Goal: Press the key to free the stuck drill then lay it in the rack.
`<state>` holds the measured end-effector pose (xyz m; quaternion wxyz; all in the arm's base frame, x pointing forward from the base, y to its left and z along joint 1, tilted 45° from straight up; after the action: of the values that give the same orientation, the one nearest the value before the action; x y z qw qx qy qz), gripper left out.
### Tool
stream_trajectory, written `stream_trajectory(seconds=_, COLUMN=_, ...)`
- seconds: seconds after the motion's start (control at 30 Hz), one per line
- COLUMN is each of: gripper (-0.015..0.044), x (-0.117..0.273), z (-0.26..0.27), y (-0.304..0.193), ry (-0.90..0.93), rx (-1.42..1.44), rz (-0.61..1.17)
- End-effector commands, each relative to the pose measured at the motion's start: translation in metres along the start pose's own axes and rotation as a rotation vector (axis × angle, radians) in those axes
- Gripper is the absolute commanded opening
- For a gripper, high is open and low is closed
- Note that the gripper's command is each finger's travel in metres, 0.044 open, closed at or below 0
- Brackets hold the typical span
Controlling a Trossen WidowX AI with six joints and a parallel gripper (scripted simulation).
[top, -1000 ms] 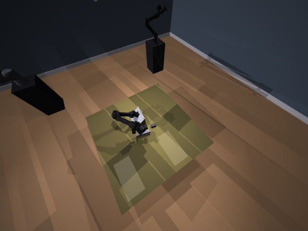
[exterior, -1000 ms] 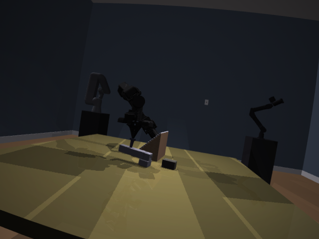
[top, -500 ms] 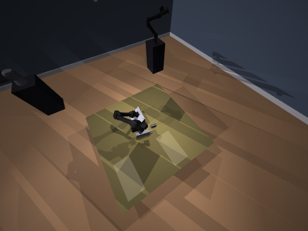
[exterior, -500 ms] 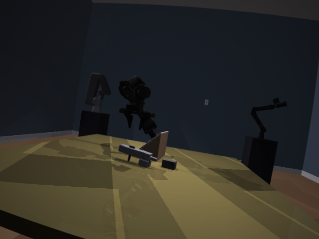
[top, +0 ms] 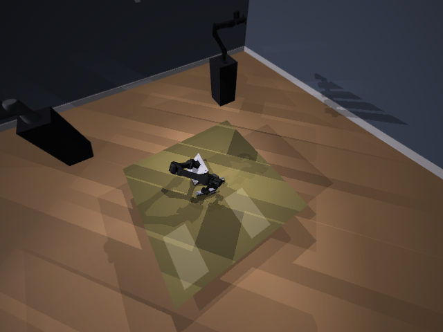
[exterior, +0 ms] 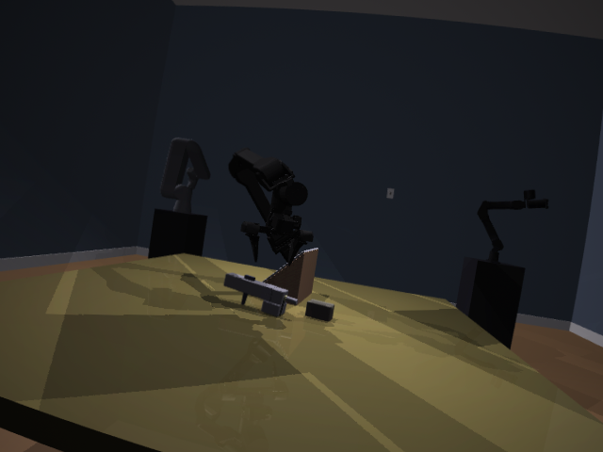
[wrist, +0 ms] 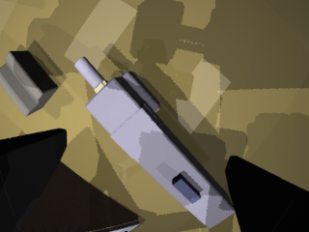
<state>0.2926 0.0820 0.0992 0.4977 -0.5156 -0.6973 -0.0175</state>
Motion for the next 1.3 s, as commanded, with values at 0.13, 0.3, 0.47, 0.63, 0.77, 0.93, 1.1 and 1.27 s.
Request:
stream_trajectory(seconds=0.13, gripper=0.044, x=-0.062, z=0.053, y=0.05, ry=0.019, rx=0.766, rz=0.011)
stream_trajectory(seconds=0.3, gripper=0.044, x=-0.073, z=0.063, y=0.056, ry=0.021, rx=0.895, rz=0.01)
stream_trajectory(seconds=0.47, gripper=0.044, x=-0.073, z=0.063, y=0.056, ry=0.021, rx=0.895, rz=0.01)
stream_trajectory(seconds=0.63, gripper=0.044, x=-0.073, z=0.063, y=0.056, ry=0.021, rx=0.895, rz=0.01)
stream_trajectory(seconds=0.77, gripper=0.044, x=-0.073, z=0.063, y=0.056, ry=0.021, rx=0.895, rz=0.01)
stream_trajectory(seconds=0.93, gripper=0.044, x=-0.073, z=0.063, y=0.056, ry=0.021, rx=0.895, rz=0.01)
stream_trajectory(seconds=1.1, gripper=0.044, x=-0.078, z=0.062, y=0.055, ry=0.021, rx=0.895, rz=0.01)
stream_trajectory(seconds=1.27, gripper=0.044, x=-0.086, z=0.06, y=0.054, ry=0.021, rx=0.895, rz=0.009)
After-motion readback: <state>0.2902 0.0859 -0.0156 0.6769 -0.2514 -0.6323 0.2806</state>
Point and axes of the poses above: the point midway between the two fingers, 35 mm back from their tips, its own x axis back along the fingers, its own z axis across the jaws, y = z × x, the point moved 9 cm from there along x, back along the fingers, and after that the axes turned 15 degrees about x, right-handed, at the moved point
